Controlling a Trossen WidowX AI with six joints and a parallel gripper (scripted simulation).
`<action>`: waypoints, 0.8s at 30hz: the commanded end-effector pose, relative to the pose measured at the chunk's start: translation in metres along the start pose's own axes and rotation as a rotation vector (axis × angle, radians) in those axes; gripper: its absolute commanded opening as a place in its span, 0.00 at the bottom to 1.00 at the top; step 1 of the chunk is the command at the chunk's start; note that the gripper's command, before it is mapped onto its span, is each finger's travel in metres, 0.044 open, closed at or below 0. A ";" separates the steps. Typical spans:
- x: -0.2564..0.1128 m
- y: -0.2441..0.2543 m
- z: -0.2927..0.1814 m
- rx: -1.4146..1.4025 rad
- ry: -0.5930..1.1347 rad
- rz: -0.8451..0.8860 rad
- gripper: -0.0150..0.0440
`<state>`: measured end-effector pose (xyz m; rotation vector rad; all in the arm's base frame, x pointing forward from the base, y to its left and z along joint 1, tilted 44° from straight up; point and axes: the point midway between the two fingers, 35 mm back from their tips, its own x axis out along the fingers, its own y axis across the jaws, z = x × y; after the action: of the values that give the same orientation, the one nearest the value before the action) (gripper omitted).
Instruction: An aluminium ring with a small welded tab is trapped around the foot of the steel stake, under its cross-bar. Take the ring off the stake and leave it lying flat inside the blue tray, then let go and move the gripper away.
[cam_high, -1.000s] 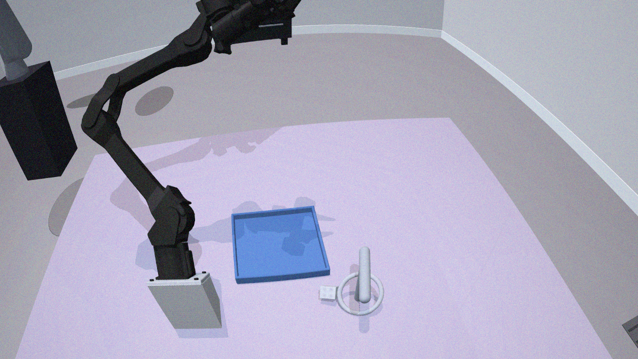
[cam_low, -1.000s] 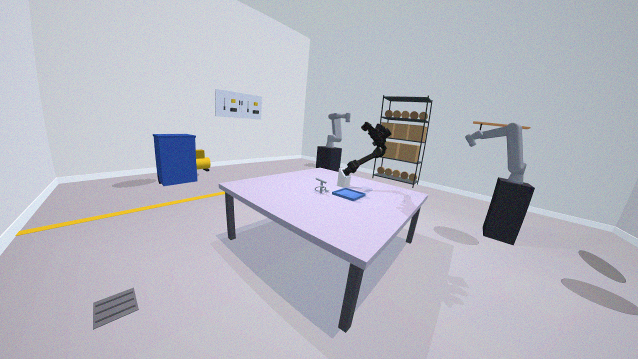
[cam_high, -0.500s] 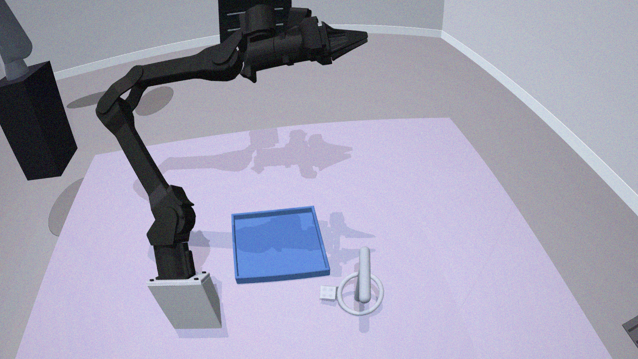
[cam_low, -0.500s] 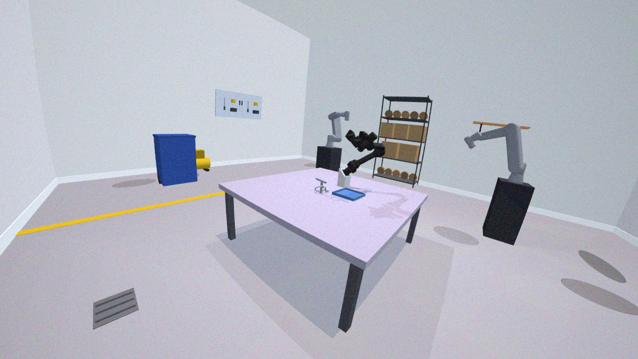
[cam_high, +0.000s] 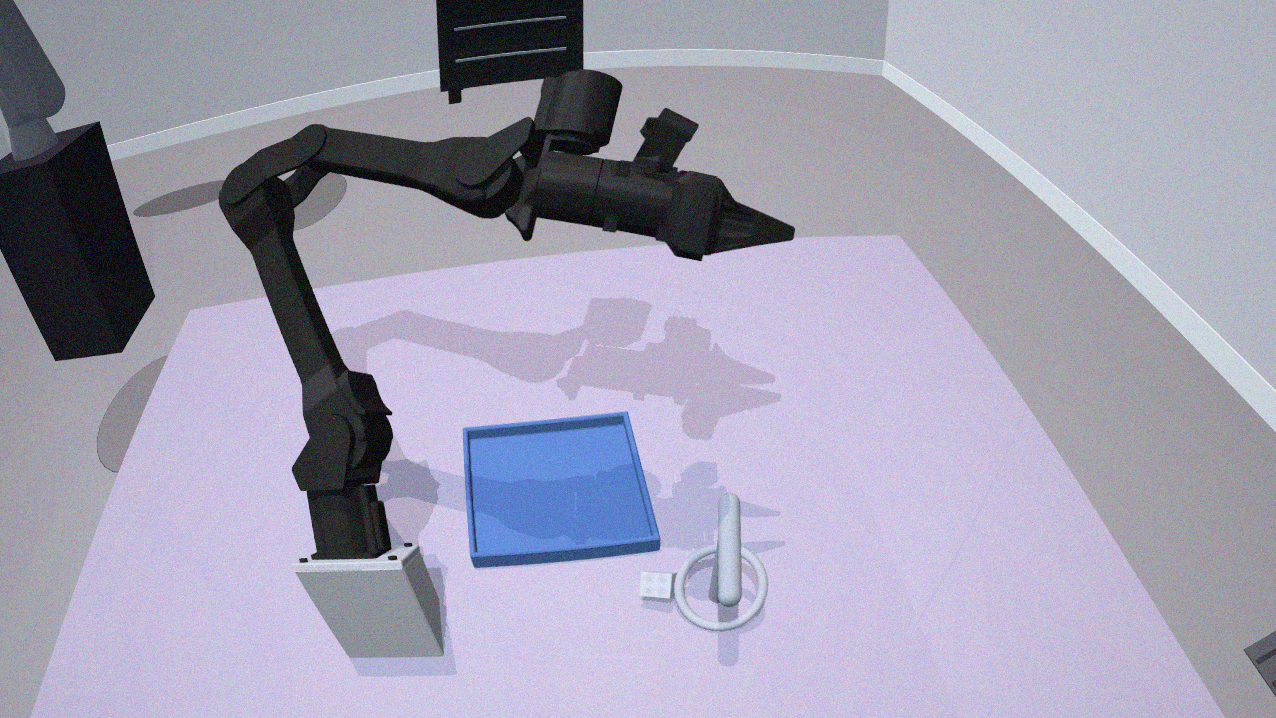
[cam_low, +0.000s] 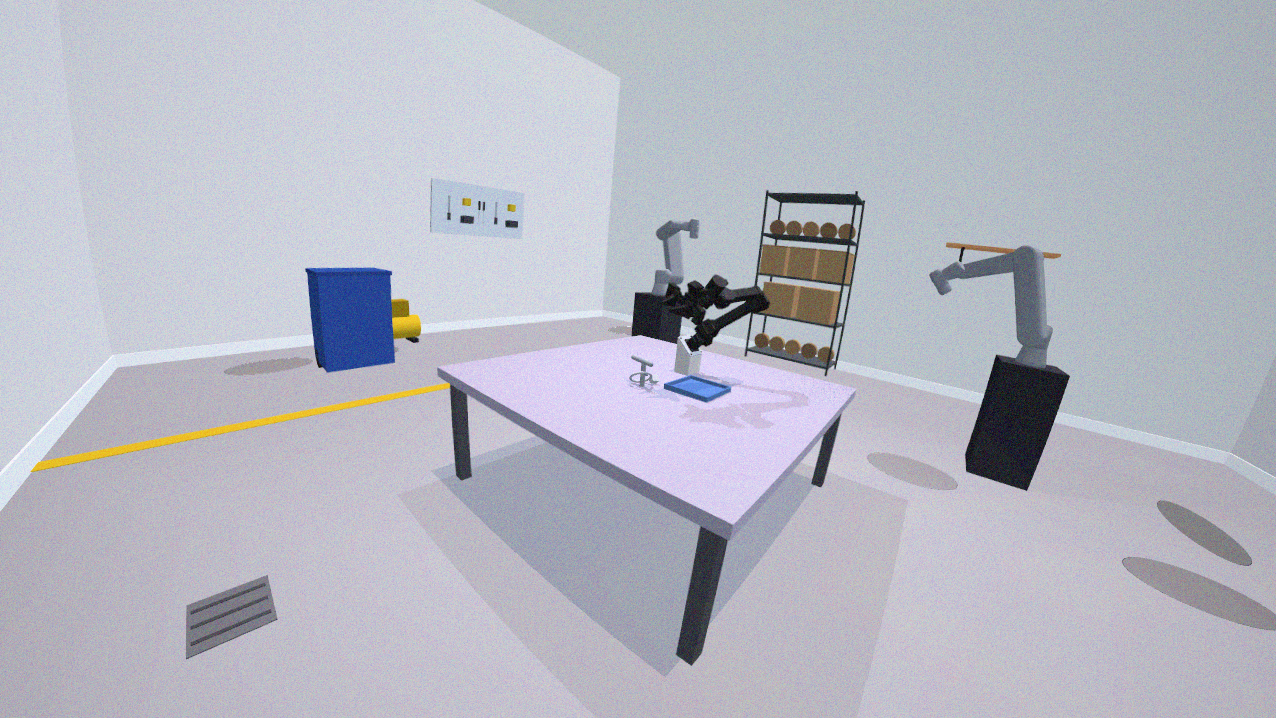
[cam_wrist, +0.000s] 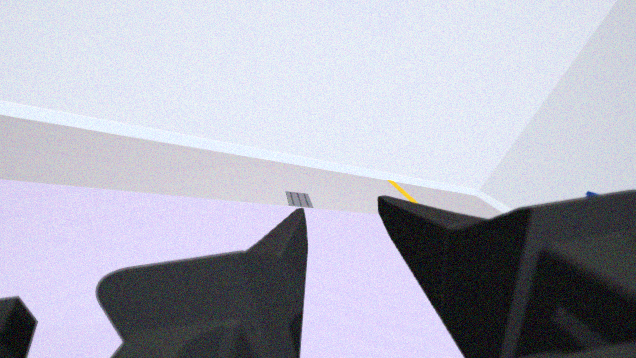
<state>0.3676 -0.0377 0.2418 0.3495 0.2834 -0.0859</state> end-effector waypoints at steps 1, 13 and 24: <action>0.009 -0.008 -0.041 0.039 0.116 0.026 0.59; 0.009 -0.024 -0.155 0.194 0.441 0.107 0.59; -0.023 -0.021 -0.247 0.311 0.706 0.181 0.59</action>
<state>0.2968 0.0172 0.0386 0.6683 0.8646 0.1504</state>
